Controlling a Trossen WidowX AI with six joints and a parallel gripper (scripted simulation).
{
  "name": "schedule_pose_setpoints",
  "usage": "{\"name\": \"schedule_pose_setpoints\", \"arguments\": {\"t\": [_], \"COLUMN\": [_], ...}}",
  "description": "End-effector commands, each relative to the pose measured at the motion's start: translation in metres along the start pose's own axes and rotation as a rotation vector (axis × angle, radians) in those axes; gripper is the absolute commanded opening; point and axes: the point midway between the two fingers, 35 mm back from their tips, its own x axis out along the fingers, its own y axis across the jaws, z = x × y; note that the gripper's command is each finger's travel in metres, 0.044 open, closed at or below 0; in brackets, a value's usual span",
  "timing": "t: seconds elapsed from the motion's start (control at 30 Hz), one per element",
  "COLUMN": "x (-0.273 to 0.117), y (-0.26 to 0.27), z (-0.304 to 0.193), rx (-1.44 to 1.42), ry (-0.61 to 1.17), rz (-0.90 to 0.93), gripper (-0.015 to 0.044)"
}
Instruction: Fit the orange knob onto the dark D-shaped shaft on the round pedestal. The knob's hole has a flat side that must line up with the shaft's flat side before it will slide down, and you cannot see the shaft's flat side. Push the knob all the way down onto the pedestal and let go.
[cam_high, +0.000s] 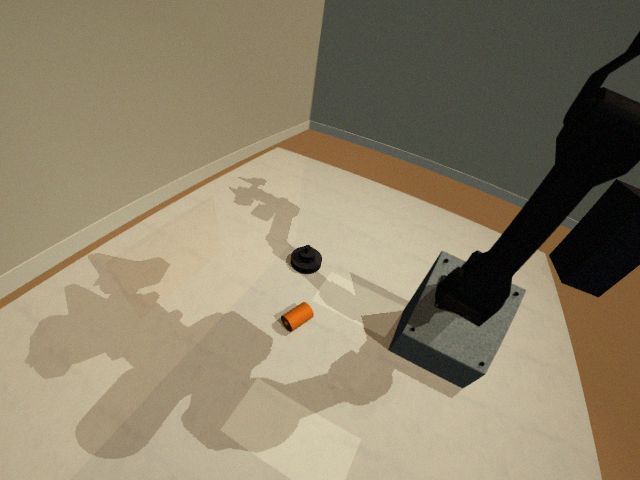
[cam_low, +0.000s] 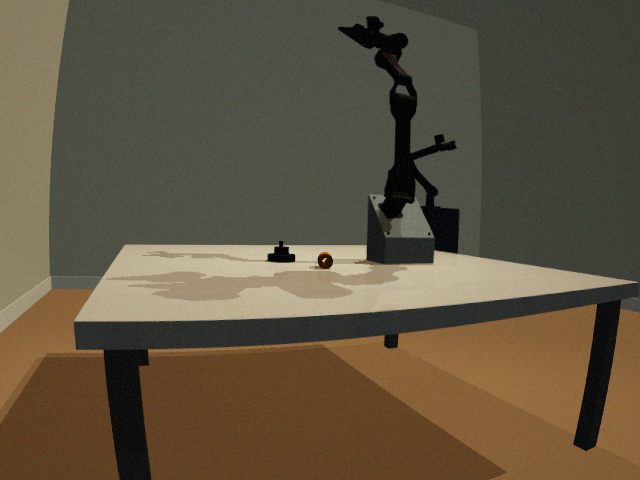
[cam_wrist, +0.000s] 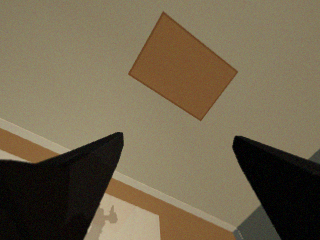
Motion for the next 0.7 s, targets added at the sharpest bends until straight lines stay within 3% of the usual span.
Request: {"name": "schedule_pose_setpoints", "arguments": {"t": [0.0,0.2,0.43,0.67], "x": [0.001,0.049,0.166,0.264], "y": [0.0,0.011,0.057,0.141], "z": [0.0,0.0,-0.043,-0.117], "rx": [0.008,0.256,0.747,1.231], "ry": [-0.002,-0.04,0.043,0.252], "rz": [0.002,0.055,0.179,0.199], "gripper": [0.0426,0.044,0.044,0.044]}}
